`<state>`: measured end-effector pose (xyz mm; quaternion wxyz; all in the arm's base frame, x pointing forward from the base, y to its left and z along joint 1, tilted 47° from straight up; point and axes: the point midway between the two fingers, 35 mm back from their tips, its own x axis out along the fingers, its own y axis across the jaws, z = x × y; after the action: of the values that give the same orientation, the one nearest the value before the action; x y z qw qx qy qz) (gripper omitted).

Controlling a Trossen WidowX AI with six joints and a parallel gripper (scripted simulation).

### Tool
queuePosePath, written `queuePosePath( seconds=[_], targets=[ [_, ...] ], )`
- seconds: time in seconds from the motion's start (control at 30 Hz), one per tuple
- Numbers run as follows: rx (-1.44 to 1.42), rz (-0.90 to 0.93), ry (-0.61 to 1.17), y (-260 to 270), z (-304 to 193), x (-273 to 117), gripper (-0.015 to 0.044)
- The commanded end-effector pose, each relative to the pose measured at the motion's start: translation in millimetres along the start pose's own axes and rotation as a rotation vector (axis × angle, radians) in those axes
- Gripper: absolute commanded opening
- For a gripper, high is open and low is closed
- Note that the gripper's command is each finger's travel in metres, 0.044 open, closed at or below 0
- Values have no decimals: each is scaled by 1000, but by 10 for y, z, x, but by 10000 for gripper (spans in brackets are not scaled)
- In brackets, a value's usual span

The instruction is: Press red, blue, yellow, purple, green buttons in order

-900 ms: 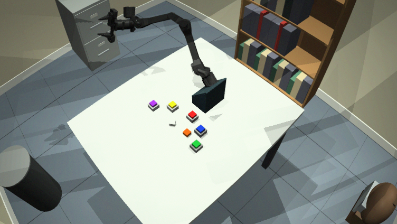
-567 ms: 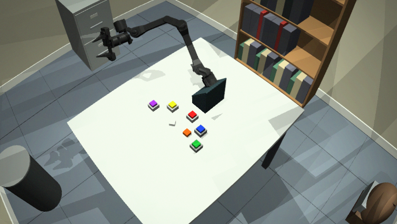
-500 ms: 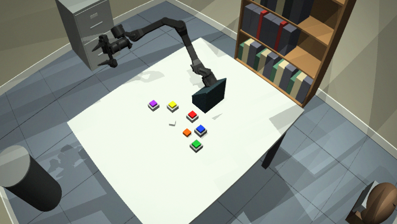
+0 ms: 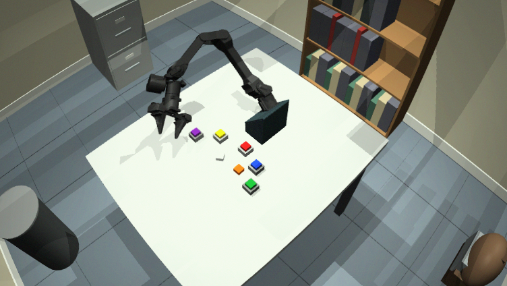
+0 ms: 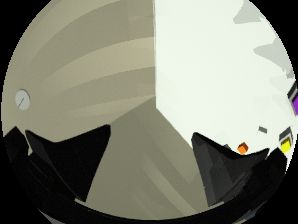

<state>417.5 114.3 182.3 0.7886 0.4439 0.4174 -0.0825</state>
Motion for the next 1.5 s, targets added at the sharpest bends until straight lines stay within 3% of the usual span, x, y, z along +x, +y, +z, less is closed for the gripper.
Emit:
queuePosePath(
  seconds=[0.0, 0.13, 0.27, 0.47, 0.7, 0.9, 1.17, 1.47],
  targets=[
    [-115, -219, 75, -452, -557, 241, 400],
    [-317, -496, 146, -1070, -1162, 313, 400],
    [-634, -806, 190, -1776, -1621, 127, 400],
    [-1184, -1183, 168, -2453, -1759, -379, 400],
    [-1199, -1192, 166, -2464, -1757, -393, 400],
    [-1199, -1193, 164, -2922, -1476, -134, 243],
    [-1199, -1193, 163, -2942, -1465, -128, 33],
    [-1199, -1193, 163, -2950, -1460, -122, 20]
  ],
)
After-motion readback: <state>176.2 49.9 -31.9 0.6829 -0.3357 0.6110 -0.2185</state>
